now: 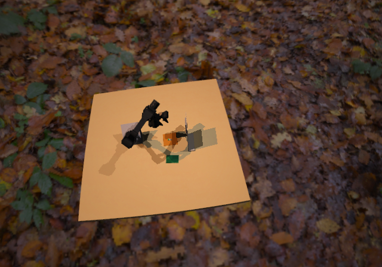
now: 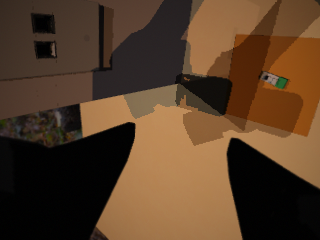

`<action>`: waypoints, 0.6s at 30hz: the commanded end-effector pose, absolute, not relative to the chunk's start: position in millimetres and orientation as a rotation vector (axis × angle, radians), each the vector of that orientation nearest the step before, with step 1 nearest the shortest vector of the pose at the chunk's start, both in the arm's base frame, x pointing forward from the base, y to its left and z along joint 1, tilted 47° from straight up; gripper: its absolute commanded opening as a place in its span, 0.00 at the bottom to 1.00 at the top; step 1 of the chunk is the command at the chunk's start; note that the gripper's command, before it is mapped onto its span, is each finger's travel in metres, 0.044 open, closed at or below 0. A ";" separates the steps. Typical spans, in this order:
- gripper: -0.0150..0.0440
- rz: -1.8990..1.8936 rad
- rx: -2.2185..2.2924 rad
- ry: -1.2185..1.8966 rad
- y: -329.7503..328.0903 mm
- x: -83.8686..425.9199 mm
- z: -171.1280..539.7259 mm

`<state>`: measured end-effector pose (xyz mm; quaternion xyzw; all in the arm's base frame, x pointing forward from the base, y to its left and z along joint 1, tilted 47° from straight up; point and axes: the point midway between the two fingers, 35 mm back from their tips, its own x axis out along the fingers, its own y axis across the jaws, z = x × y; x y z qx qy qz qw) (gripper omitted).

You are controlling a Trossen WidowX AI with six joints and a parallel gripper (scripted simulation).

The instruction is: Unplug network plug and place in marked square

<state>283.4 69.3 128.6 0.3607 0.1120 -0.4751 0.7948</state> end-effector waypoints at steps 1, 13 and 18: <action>0.87 -1.018 0.775 0.233 70.4 284.2 130.9; 1.00 -1.018 0.775 0.233 70.4 284.2 130.9; 1.00 -1.018 0.775 0.233 70.4 284.2 130.9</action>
